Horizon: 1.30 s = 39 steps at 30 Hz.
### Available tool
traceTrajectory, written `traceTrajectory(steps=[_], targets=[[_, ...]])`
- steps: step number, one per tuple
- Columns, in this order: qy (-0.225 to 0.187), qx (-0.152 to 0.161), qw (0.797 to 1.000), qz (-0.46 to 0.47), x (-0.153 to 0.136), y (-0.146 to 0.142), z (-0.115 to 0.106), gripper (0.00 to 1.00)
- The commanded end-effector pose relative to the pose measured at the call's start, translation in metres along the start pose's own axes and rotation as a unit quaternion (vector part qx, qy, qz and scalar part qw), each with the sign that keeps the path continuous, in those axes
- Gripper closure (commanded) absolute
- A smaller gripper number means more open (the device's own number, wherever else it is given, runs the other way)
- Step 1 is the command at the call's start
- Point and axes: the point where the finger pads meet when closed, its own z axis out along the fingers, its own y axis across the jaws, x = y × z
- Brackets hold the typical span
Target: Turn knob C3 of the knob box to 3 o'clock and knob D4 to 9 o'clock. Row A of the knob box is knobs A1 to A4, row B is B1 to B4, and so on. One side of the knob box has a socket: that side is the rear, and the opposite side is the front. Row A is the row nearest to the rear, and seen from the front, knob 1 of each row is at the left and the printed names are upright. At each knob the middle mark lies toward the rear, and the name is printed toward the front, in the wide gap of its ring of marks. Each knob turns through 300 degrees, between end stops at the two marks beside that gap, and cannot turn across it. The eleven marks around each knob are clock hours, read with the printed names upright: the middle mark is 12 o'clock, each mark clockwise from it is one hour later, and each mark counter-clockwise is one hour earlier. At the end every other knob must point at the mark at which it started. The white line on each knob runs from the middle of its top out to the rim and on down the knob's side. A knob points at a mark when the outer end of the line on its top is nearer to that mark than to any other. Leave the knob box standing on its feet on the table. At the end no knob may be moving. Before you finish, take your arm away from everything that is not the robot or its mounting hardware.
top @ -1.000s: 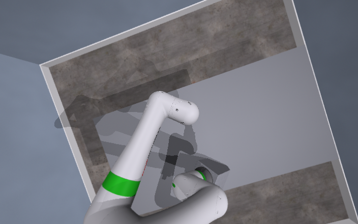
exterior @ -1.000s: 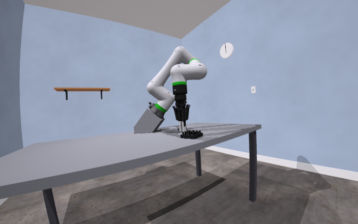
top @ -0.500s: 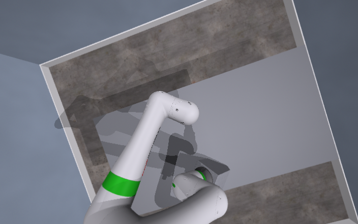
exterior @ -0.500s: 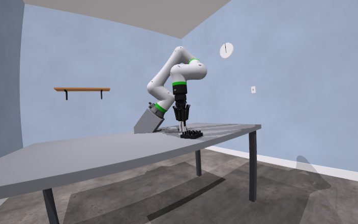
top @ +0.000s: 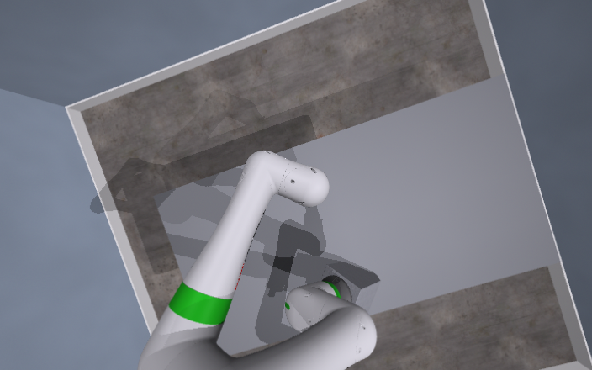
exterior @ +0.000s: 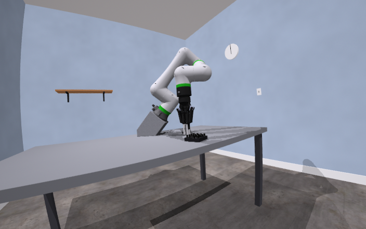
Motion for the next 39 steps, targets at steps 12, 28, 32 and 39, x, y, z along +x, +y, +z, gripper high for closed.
traceTrajectory(steps=[12,28,32,39], targets=[[0.0,0.0,1.0,0.0,0.0,0.0,0.008,0.88],[0.0,0.0,1.0,0.0,0.0,0.0,0.013,0.88],[0.0,0.0,1.0,0.0,0.0,0.0,0.013,0.88],[0.0,0.0,1.0,0.0,0.0,0.0,0.013,0.88]])
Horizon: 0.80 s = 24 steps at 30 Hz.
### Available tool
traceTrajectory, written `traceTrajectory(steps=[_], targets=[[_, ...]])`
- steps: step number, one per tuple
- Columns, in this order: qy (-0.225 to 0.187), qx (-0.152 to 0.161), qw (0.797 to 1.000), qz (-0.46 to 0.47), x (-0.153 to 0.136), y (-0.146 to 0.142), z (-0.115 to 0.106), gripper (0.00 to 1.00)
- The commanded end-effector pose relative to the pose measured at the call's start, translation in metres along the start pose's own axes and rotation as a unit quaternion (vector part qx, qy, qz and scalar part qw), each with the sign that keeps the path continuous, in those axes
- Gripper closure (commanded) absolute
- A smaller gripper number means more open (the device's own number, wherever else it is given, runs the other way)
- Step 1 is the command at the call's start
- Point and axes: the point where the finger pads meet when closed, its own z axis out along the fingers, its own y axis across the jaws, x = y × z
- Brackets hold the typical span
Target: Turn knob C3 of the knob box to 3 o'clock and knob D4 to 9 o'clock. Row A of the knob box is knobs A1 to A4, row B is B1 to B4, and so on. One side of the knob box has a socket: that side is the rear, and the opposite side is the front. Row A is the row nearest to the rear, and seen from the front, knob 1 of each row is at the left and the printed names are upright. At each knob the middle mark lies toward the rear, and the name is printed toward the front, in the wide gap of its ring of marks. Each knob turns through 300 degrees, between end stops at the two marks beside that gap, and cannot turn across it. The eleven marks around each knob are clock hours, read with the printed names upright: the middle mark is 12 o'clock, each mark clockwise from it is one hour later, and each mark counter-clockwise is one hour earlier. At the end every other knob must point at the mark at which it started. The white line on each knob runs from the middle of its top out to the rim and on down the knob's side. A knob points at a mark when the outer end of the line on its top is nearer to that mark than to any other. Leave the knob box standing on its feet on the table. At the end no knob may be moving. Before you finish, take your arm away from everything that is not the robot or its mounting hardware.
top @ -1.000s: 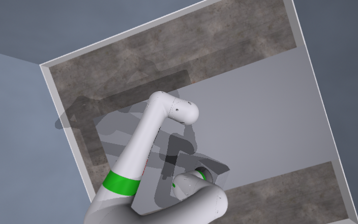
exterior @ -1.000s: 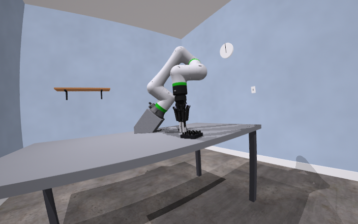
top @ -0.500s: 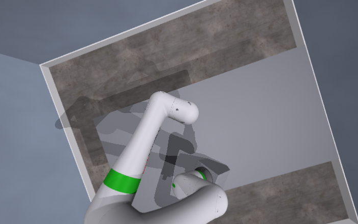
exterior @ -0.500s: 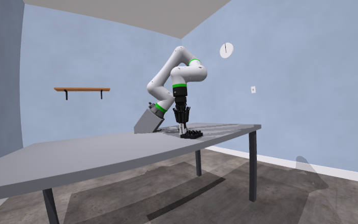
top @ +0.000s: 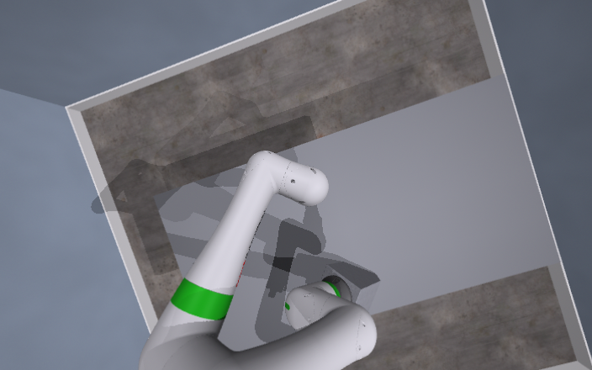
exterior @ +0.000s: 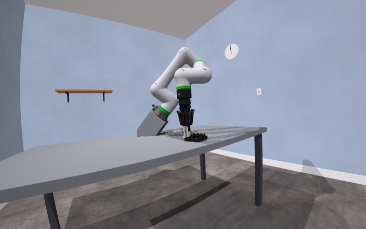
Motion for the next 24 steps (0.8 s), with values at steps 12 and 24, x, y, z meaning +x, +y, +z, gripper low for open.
traceTrajectory(steps=[12,24], targets=[[0.0,0.0,1.0,0.0,0.0002,-0.0001,-0.0002,0.88],[0.0,0.0,1.0,0.0,0.0002,-0.0001,-0.0002,0.95]])
